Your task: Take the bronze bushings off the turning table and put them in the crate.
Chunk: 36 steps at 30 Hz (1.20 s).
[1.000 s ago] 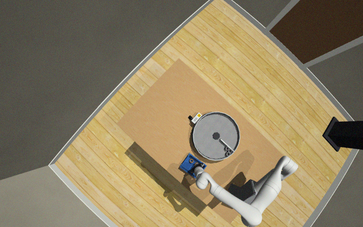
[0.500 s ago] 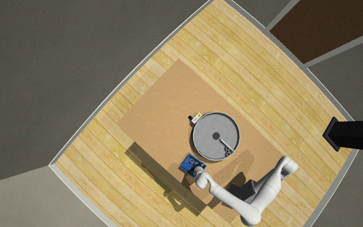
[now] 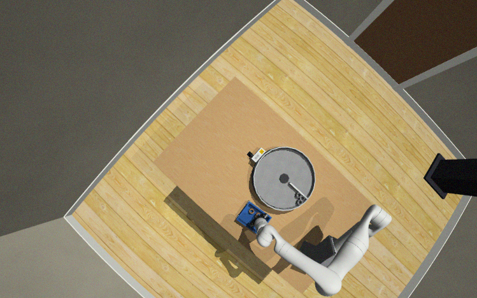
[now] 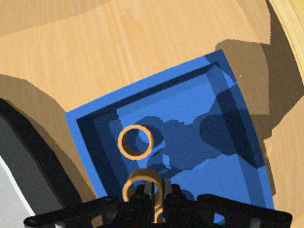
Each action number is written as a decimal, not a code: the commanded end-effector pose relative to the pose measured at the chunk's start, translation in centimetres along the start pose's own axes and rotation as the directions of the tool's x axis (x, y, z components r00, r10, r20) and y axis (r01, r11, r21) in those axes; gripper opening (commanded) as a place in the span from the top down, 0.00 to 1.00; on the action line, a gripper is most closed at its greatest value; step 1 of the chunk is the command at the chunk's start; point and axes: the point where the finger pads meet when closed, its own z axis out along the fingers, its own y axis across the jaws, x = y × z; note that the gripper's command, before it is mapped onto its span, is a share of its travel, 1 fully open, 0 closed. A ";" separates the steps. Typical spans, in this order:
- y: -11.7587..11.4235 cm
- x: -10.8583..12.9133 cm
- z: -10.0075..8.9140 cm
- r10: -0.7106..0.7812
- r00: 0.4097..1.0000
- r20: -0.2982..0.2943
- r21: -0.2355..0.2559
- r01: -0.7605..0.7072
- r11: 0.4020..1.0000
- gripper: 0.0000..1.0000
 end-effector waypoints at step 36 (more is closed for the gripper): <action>0.1 -0.1 1.6 0.000 1.000 0.001 -0.001 0.000 1.000 1.00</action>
